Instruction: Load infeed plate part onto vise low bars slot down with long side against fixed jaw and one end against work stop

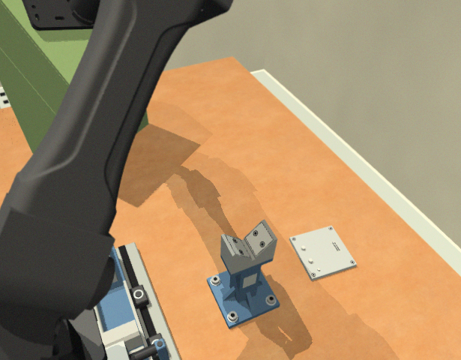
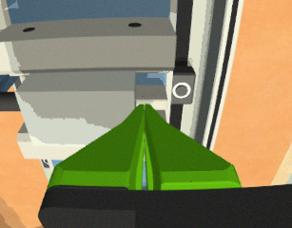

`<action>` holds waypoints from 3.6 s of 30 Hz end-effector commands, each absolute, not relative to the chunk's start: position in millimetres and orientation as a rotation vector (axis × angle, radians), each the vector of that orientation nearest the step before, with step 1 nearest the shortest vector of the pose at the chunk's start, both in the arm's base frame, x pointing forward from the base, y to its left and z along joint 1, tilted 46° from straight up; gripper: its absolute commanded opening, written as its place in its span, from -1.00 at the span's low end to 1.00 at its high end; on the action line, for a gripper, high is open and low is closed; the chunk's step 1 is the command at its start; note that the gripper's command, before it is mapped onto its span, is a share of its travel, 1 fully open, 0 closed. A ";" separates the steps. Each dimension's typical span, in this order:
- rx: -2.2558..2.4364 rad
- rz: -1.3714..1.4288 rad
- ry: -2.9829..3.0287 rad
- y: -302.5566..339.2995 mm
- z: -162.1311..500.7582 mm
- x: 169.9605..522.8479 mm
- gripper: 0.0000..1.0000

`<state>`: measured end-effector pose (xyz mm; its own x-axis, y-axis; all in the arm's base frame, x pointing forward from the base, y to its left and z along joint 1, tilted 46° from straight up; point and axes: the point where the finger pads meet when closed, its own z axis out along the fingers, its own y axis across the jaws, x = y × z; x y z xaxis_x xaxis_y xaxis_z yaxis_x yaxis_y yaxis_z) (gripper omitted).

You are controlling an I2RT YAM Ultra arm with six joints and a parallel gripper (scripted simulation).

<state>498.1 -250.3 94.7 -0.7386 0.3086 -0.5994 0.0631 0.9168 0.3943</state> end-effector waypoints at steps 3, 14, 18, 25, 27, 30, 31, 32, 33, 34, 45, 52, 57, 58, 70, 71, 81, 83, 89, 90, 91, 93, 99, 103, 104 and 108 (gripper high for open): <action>0.256 0.452 2.346 -250.2 111.0 497.9 -1.00; 0.255 0.452 2.347 -250.1 110.9 497.8 -1.00; 0.255 0.452 2.347 -250.1 110.9 497.8 -1.00; 0.255 0.452 2.347 -250.1 110.9 497.8 -1.00; 0.255 0.452 2.347 -250.2 111.0 497.9 -1.00; 0.253 0.447 2.343 -251.8 113.2 498.3 -1.00; 0.252 0.443 2.340 -253.3 115.0 498.7 -1.00; 0.249 0.438 2.336 -255.3 117.7 499.2 -1.00; 0.251 0.437 2.336 -257.5 116.6 499.5 -1.00; 0.259 0.444 2.344 -258.9 111.1 498.1 -1.00; 0.269 0.458 2.359 -266.4 97.0 496.1 -1.00; 0.266 0.454 2.356 -270.6 98.2 495.8 -1.00; 0.265 0.451 2.354 -271.5 98.3 496.2 -1.00; 0.264 0.450 2.353 -271.6 99.4 496.1 -1.00; 0.250 0.430 2.336 -272.7 117.7 492.6 -1.00; 0.250 0.430 2.336 -273.0 118.6 491.6 -1.00; 0.250 0.430 2.337 -277.0 130.3 479.5 -1.00; 0.250 0.429 2.337 -278.2 133.8 475.9 -1.00; 0.250 0.429 2.337 -281.6 143.9 465.4 -1.00; 0.250 0.429 2.337 -281.6 143.9 465.4 -1.00; 0.250 0.429 2.337 -281.6 143.9 465.4 -1.00; 0.250 0.428 2.338 -282.6 146.8 462.3 -1.00; 0.250 0.428 2.338 -284.8 153.3 455.6 -1.00; 0.254 0.434 2.343 -285.7 151.3 453.6 -1.00; 0.255 0.436 2.344 -285.8 150.8 453.3 -1.00; 0.254 0.433 2.342 -285.9 152.6 452.9 -1.00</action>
<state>460.1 -272.1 131.9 -0.7420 0.3018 -0.5986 0.0538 0.9169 0.3955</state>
